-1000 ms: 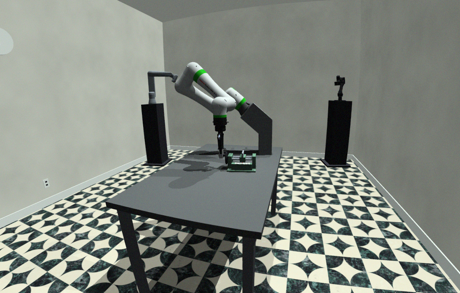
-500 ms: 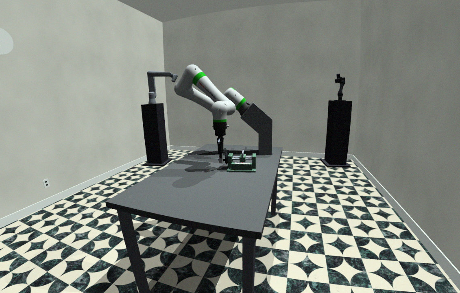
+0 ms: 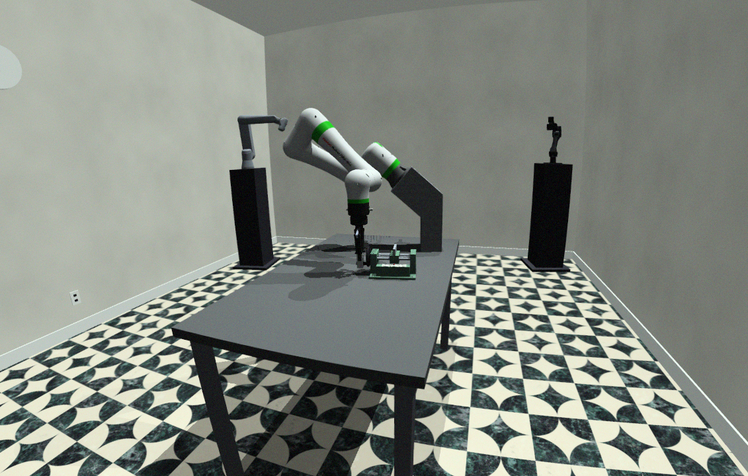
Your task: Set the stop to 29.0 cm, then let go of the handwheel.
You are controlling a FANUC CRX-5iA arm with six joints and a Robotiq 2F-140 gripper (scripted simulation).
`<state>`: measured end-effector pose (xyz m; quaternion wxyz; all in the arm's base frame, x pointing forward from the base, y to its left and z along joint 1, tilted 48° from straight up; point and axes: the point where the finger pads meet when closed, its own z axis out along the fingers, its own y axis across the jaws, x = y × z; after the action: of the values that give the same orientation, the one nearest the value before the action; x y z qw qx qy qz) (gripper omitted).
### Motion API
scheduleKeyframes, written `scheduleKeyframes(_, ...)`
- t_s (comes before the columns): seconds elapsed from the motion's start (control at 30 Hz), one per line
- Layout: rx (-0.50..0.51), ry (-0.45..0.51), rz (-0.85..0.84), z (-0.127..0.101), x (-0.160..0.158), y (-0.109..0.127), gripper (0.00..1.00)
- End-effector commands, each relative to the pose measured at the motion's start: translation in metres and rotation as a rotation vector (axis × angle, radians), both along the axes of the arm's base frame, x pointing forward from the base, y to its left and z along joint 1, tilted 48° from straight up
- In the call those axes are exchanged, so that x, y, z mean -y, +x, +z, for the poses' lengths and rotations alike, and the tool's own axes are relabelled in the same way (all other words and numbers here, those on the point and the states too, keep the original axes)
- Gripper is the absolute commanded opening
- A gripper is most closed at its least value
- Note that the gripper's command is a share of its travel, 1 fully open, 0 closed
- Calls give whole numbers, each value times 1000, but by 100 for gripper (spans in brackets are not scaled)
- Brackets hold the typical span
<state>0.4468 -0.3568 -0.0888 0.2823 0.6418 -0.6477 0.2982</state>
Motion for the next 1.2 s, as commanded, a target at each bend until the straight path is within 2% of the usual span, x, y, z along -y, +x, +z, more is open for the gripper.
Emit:
scheduleKeyframes(0.0, 1, 0, 0, -3, 3, -10, 4)
scheduleKeyframes(0.3, 1, 0, 0, -2, 1, -29, 4)
scheduleKeyframes(0.63, 1, 0, 0, 11, -14, -47, 4)
scheduleKeyframes(1.17, 1, 0, 0, 27, -32, -46, 4)
